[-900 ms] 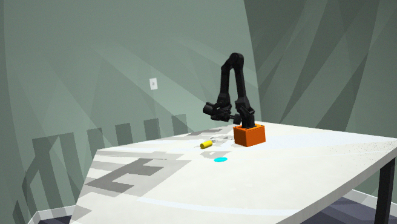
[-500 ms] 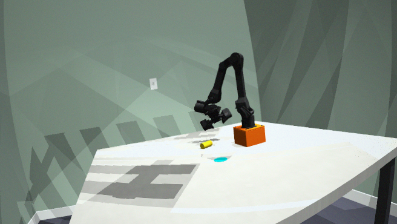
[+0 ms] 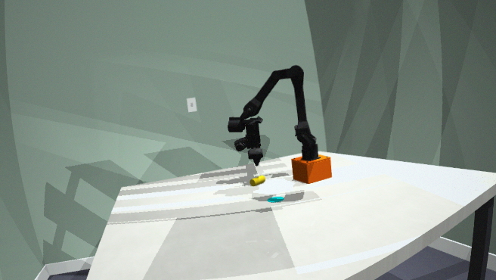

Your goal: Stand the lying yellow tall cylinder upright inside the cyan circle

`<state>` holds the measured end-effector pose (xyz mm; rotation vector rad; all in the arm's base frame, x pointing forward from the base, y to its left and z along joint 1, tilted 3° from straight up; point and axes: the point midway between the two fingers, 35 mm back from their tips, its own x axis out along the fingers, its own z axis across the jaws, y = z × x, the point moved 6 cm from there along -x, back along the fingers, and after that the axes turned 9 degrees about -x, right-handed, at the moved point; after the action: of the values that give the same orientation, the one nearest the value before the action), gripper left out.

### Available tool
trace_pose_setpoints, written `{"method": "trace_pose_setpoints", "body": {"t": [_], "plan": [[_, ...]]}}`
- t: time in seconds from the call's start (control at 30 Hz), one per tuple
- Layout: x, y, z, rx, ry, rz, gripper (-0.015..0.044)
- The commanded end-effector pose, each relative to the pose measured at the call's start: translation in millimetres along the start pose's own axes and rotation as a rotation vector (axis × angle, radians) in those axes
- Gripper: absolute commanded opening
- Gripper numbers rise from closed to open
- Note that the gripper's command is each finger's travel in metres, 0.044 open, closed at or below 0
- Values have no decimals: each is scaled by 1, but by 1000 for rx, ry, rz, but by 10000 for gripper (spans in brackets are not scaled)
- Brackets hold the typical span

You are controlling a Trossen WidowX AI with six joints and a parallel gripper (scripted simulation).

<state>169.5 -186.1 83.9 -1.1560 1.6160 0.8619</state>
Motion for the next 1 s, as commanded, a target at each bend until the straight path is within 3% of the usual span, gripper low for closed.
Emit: {"method": "trace_pose_setpoints", "body": {"t": [0.0,0.1,0.43,0.7,0.87,0.97], "plan": [[-50,-23,28,-643,-269,-140,309],[-63,-26,34,-785,-324,-189,309],[-61,-27,35,-785,-324,-189,309],[38,-31,73,-785,-325,-188,309],[40,-31,74,-785,-325,-188,309],[40,-31,74,-785,-325,-188,231]]}}
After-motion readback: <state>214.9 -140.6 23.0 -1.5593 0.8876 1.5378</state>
